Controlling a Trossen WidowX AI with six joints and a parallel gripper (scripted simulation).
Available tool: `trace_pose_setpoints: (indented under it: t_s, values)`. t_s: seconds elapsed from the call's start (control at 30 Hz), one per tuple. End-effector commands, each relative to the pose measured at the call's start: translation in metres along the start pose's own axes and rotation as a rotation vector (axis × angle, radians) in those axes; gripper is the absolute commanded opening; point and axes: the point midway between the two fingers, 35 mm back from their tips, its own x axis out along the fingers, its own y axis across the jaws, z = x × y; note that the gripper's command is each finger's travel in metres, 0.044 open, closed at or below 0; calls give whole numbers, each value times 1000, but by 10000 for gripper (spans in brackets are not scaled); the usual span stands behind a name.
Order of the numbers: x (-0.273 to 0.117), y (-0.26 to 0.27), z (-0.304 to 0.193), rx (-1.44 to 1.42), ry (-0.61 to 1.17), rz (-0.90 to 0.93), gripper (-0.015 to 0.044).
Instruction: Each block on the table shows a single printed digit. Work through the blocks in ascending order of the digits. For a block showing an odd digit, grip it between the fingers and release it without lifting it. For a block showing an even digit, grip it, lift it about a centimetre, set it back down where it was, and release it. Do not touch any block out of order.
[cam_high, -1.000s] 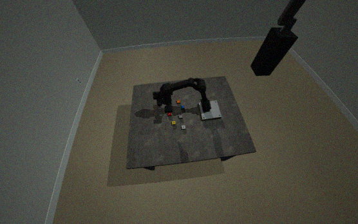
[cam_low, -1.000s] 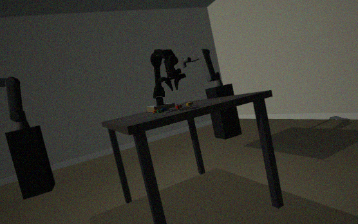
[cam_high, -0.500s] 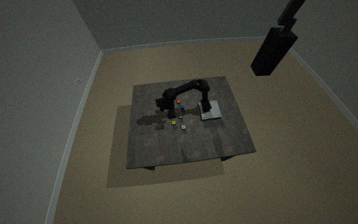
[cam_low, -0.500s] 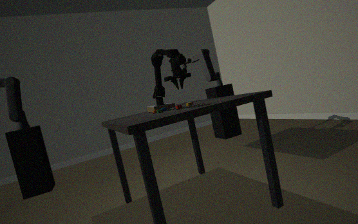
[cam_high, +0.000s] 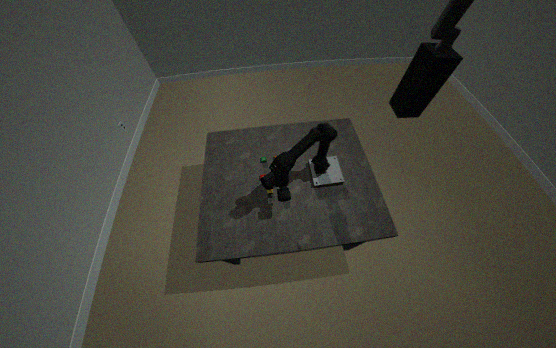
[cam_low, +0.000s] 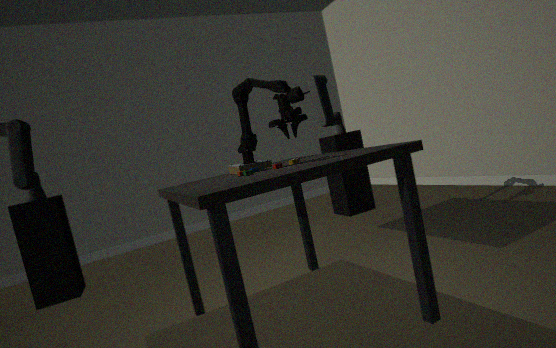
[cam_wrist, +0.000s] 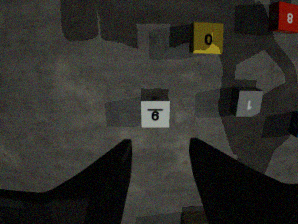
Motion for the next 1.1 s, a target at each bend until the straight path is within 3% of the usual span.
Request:
trace_pose_setpoints:
  t_s: [0.0, 0.07, 0.2, 1.07]
  values:
    - [48, -1, -6, 6, 17, -15, 251]
    - [69, -2, -8, 6, 18, -15, 304]
    - [72, -3, -9, 6, 18, -15, 400]
    - [108, -3, -9, 6, 18, -15, 400]
